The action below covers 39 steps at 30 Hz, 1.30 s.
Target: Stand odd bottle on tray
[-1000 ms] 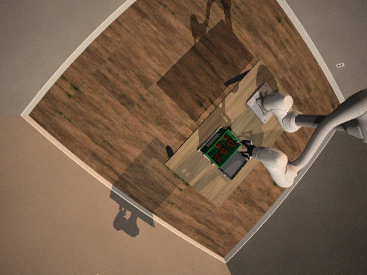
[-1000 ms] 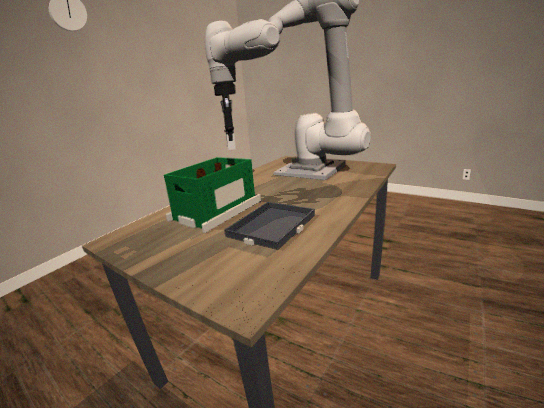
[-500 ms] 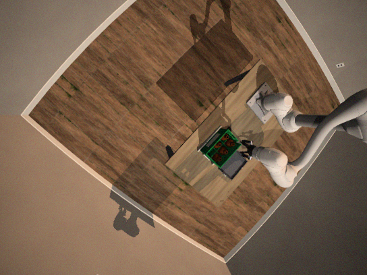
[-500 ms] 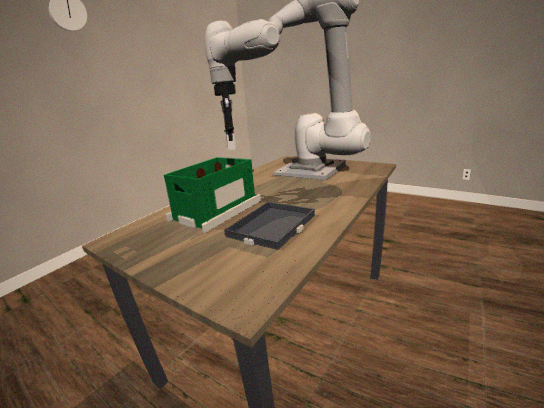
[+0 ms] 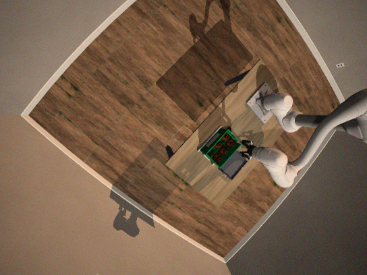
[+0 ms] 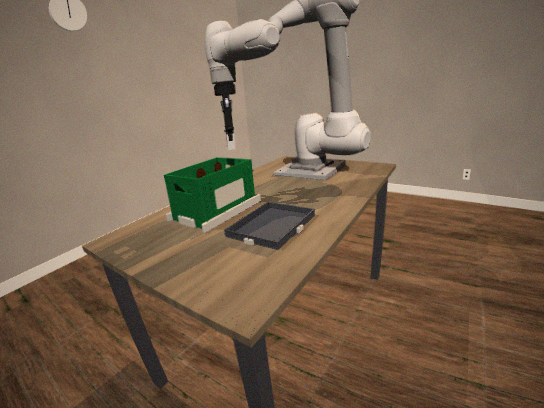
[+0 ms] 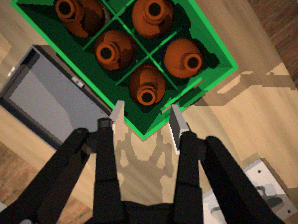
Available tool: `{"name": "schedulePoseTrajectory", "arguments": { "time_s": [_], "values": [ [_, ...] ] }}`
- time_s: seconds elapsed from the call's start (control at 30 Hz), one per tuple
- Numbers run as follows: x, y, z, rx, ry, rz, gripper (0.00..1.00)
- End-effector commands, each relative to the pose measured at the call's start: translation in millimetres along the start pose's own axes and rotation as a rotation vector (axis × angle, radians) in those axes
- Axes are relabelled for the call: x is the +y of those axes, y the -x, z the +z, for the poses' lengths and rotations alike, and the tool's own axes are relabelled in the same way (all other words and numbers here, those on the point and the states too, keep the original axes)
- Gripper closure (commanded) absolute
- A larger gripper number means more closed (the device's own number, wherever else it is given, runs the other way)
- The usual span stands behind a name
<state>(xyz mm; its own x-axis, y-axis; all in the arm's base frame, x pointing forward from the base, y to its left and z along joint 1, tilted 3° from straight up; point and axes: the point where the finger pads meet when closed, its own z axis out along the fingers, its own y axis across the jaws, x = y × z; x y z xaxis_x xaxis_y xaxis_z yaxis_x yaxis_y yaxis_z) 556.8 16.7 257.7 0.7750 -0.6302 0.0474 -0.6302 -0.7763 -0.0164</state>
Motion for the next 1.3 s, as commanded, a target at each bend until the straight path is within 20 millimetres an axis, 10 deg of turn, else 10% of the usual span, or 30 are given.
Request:
{"name": "schedulePoseTrajectory", "arguments": {
  "time_s": [0.0,1.27],
  "values": [
    [0.0,0.0,0.4,0.000,0.000,0.000,0.62],
    [0.0,0.0,33.4,0.000,0.000,0.000,0.62]
  ]
}}
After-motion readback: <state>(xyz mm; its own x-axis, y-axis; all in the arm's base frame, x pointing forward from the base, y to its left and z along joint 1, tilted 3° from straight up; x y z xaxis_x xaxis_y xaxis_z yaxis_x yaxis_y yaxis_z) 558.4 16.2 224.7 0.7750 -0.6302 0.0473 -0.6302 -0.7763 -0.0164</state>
